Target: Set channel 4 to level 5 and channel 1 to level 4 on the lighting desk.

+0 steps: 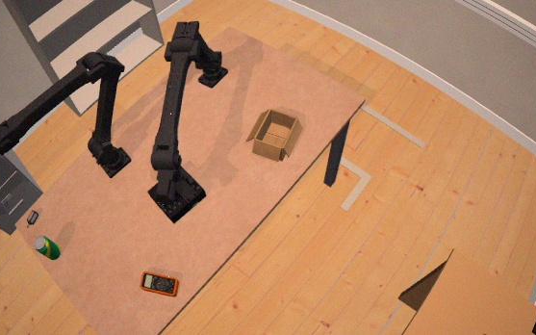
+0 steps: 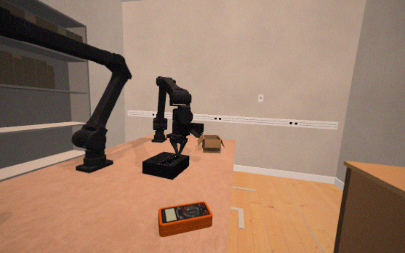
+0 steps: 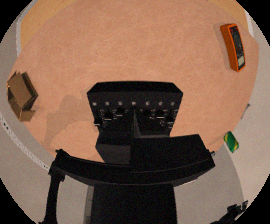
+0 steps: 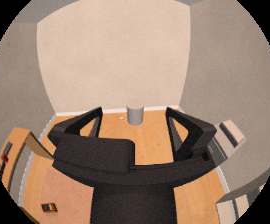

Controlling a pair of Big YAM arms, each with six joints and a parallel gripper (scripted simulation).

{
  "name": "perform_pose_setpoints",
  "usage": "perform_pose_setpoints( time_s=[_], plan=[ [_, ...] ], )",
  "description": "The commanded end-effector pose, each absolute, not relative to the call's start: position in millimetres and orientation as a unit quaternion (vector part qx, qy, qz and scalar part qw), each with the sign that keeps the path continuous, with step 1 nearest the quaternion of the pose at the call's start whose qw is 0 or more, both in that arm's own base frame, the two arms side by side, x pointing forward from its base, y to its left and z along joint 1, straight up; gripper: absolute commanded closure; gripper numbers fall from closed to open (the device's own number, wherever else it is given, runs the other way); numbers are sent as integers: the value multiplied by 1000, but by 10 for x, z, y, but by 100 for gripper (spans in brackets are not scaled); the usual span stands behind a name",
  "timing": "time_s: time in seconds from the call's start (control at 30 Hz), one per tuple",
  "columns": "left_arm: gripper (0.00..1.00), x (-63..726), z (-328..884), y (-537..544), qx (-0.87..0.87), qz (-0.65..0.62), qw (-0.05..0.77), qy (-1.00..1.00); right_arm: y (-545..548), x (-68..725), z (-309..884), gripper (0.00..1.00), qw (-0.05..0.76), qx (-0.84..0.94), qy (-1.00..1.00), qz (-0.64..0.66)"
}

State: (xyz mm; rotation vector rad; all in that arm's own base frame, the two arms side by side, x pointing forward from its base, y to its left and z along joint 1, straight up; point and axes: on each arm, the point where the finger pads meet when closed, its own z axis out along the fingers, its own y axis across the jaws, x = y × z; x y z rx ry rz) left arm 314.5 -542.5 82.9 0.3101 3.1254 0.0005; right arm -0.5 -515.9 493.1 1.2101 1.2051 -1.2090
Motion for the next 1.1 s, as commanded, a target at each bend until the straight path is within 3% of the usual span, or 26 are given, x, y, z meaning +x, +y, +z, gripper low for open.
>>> perform_pose_setpoints(
  time_s=[0.0,1.07],
  plan=[
    [100,3204,923,-5495,91,-12,8,996,-5222,-10,5352,0,516,478,483,-522],
    [100,3244,927,-5493,92,-13,9,996,-5222,-10,5352,0,516,478,483,-522]
  ],
)
